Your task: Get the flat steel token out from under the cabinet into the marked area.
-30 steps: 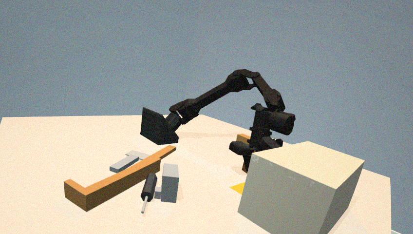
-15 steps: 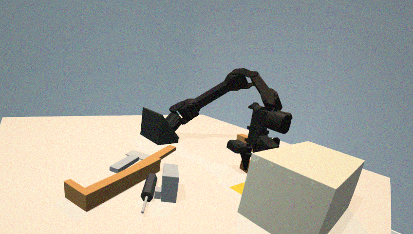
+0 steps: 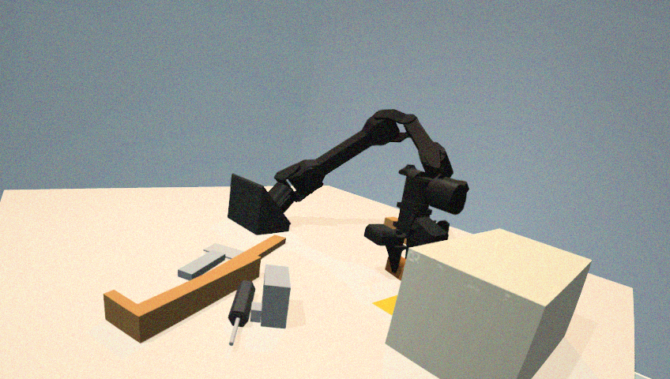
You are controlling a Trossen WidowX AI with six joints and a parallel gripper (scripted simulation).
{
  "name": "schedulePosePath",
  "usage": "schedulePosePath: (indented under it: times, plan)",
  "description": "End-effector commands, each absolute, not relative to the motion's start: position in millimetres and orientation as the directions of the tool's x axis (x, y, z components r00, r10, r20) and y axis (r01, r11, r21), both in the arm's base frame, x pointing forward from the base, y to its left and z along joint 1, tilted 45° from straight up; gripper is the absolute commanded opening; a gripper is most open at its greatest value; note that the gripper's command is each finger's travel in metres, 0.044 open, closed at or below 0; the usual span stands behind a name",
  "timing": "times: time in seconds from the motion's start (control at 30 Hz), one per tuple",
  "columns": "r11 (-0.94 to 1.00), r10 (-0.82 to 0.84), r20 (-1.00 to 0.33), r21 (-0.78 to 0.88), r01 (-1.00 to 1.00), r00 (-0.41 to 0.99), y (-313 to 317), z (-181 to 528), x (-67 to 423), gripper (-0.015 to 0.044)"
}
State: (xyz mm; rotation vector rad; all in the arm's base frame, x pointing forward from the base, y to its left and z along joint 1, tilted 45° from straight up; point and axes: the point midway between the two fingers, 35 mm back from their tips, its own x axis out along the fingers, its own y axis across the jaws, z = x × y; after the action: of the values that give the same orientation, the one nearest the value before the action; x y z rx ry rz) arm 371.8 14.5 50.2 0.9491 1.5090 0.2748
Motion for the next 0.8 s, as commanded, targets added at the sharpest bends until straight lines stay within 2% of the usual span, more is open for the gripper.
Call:
schedulePosePath:
  times: [0.0, 0.77]
  plan:
    - [0.630, 0.691, -0.715, 0.668, 0.396, 0.107, 16, 50, 368, 0.0000]
    - [0.629, 0.692, -0.714, 0.668, 0.397, 0.106, 26, 56, 346, 0.0000]
